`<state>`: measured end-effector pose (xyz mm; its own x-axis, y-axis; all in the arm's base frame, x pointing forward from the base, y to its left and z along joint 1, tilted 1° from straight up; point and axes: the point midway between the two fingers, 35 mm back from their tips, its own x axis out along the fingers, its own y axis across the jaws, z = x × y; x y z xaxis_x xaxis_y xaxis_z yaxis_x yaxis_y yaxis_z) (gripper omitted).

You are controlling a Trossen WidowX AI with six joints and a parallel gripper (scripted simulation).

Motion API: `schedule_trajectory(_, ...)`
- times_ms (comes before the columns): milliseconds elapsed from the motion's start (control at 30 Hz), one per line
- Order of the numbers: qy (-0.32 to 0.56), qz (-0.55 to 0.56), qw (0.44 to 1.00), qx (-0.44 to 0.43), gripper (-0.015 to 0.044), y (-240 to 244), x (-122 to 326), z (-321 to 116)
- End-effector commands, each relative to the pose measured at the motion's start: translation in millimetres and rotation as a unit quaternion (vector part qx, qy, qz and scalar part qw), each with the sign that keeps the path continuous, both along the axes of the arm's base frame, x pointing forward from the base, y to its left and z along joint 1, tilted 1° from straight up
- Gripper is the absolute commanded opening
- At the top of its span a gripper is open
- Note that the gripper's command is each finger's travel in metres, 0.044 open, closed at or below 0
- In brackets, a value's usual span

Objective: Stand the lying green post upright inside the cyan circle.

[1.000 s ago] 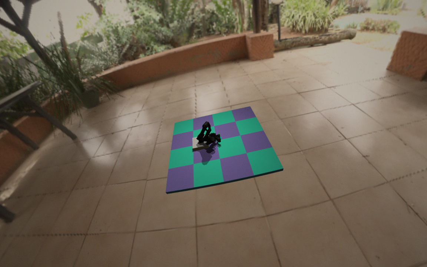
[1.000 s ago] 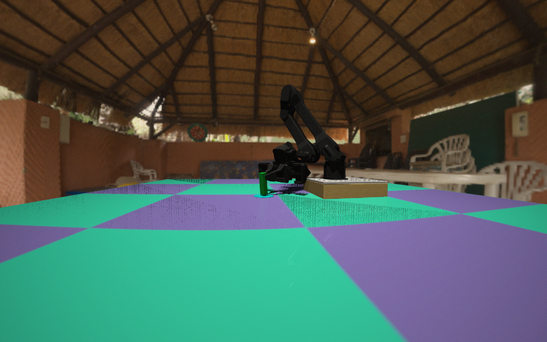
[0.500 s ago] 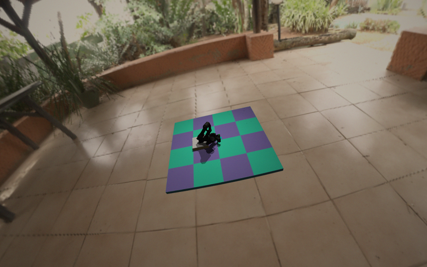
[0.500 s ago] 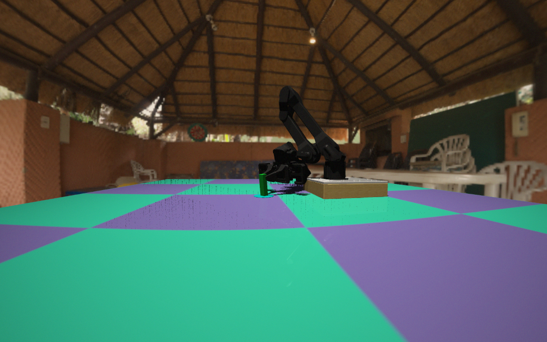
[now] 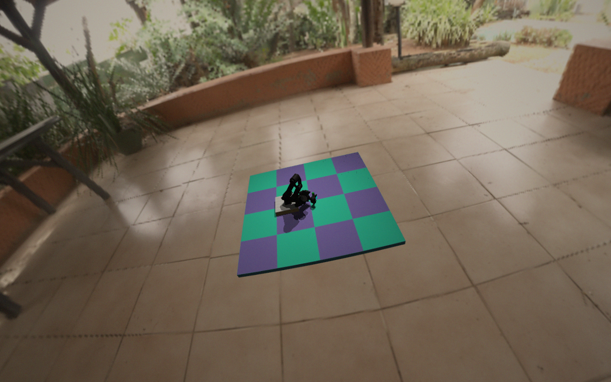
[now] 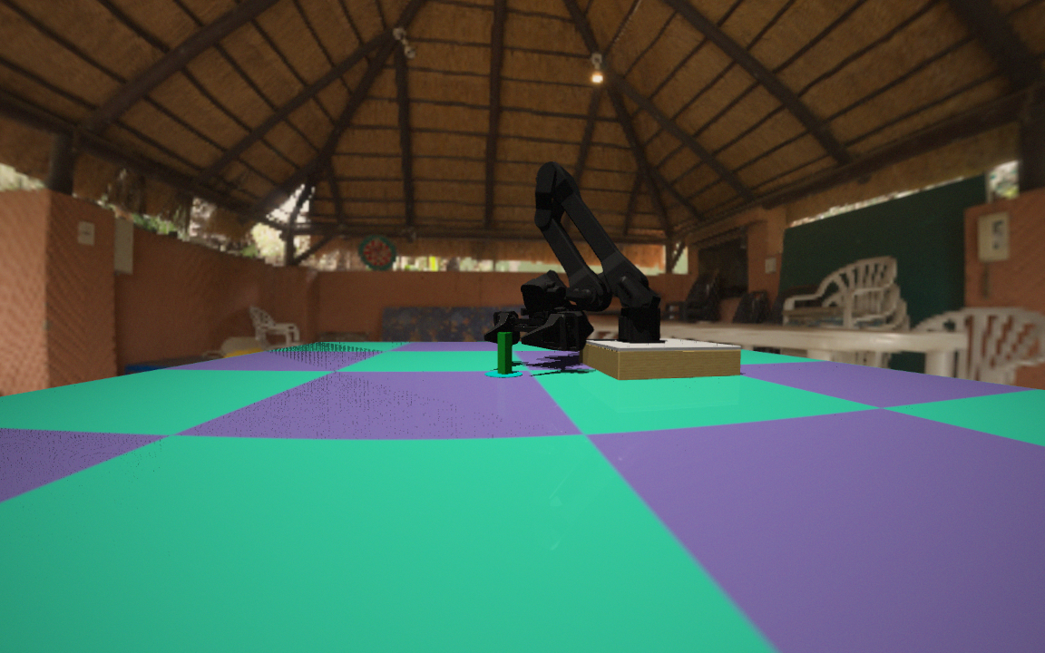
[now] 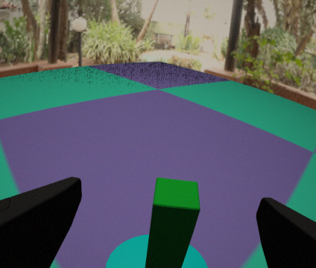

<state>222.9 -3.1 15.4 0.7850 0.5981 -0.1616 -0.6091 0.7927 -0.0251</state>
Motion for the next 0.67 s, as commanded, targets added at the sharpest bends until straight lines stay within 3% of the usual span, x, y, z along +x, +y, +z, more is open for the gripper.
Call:
schedule_trajectory(0, -0.004, 0.002, 1.000, 0.000, 0.0400, -2.8, 2.8, 5.9)
schedule_trajectory(633, -0.015, 0.017, 1.000, 0.012, 0.0400, -9.2, 8.2, 47.5)
